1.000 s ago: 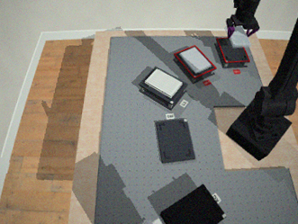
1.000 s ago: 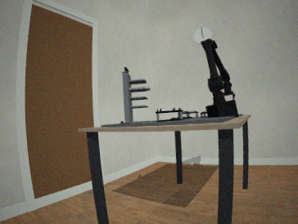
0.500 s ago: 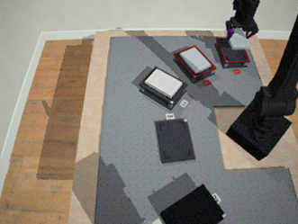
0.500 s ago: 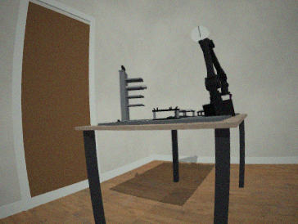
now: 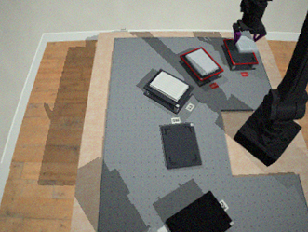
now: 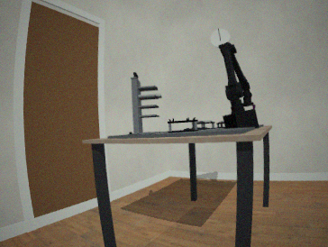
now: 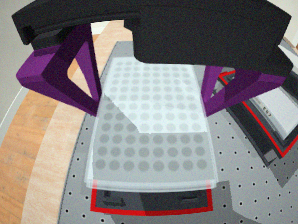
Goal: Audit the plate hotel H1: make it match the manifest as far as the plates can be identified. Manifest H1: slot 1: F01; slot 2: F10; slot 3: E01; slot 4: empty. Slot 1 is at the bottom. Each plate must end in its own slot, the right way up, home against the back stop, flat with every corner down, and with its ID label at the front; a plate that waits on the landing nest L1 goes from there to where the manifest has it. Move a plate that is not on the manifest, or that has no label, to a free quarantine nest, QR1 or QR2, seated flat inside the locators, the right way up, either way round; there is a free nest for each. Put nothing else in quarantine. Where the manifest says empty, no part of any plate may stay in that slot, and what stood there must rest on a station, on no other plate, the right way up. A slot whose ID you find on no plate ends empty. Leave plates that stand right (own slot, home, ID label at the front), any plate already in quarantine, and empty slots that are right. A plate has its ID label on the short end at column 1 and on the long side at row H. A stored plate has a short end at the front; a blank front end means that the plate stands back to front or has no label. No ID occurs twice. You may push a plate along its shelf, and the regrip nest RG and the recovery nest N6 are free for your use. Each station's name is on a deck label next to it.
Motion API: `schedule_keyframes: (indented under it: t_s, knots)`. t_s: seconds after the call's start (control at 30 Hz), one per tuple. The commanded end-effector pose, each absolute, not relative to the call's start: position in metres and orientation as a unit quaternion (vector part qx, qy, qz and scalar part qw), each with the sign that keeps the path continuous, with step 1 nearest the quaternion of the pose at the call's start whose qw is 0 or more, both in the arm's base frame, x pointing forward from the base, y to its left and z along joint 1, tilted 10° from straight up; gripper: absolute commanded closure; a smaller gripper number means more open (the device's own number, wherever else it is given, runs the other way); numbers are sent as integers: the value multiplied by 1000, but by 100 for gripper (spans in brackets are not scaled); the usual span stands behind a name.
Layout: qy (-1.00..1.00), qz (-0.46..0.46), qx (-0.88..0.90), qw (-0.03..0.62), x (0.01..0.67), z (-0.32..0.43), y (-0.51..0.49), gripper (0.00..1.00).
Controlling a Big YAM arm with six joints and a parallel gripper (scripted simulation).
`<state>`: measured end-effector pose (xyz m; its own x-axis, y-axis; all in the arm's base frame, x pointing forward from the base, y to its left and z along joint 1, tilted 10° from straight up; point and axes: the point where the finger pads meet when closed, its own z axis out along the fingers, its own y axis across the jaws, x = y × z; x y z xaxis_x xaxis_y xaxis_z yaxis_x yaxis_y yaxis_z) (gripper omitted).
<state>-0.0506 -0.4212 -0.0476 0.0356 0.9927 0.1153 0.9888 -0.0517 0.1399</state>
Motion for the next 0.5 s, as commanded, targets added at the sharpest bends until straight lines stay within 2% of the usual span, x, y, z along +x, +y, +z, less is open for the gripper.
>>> schedule_keyframes:
  t_s: [0.0,0.47]
  knots:
    - [690,87,718,15,-43,-51,-425,14]
    - [691,84,718,17,-42,-57,-426,14]
